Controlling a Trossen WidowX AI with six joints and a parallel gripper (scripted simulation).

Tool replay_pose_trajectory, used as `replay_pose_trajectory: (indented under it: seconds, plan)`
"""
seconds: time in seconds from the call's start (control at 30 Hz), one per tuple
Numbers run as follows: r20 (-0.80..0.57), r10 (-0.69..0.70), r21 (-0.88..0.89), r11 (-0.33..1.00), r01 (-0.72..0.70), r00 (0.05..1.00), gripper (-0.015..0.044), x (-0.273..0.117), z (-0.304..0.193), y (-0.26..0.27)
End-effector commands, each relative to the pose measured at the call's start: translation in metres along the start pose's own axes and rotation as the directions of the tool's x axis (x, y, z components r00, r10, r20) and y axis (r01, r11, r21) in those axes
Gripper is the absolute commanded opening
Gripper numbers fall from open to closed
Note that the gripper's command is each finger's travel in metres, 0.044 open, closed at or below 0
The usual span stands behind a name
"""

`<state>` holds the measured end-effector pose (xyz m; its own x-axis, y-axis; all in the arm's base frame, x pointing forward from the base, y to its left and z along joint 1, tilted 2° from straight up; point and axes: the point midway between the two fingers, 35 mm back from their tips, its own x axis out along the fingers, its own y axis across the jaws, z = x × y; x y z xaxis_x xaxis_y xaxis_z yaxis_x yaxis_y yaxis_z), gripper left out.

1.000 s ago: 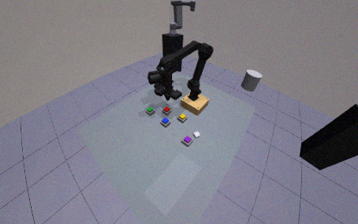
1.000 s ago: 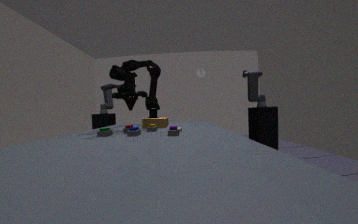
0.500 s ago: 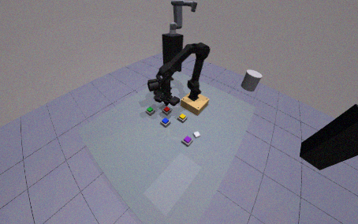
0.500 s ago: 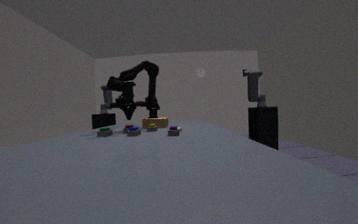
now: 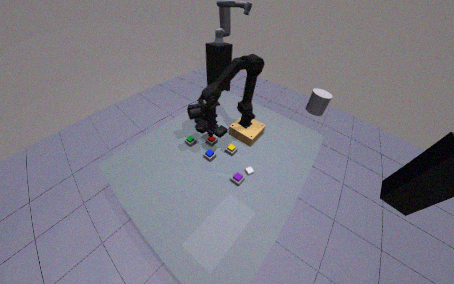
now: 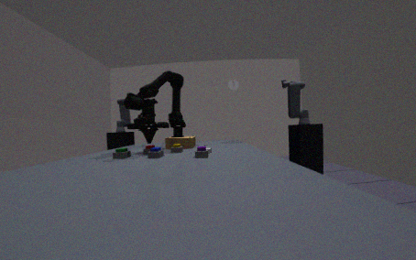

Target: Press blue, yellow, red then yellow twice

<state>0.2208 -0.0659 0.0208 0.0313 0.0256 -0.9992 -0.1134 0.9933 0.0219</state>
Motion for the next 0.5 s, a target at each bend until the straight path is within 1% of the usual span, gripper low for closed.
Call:
replay_pose_trajectory:
  seconds: [0.0, 0.2, 0.47]
  plan:
    - [-0.01, 0.005, -0.004, 1.0, -0.005, 1.0, 0.002, 0.0105, -0.0032, 0.0014]
    - [-0.01, 0.005, -0.004, 1.0, -0.005, 1.0, 0.002, 0.0189, -0.0038, 0.0017]
    - [-0.01, 0.005, -0.004, 1.0, -0.005, 1.0, 0.002, 0.0192, -0.0038, 0.0017]
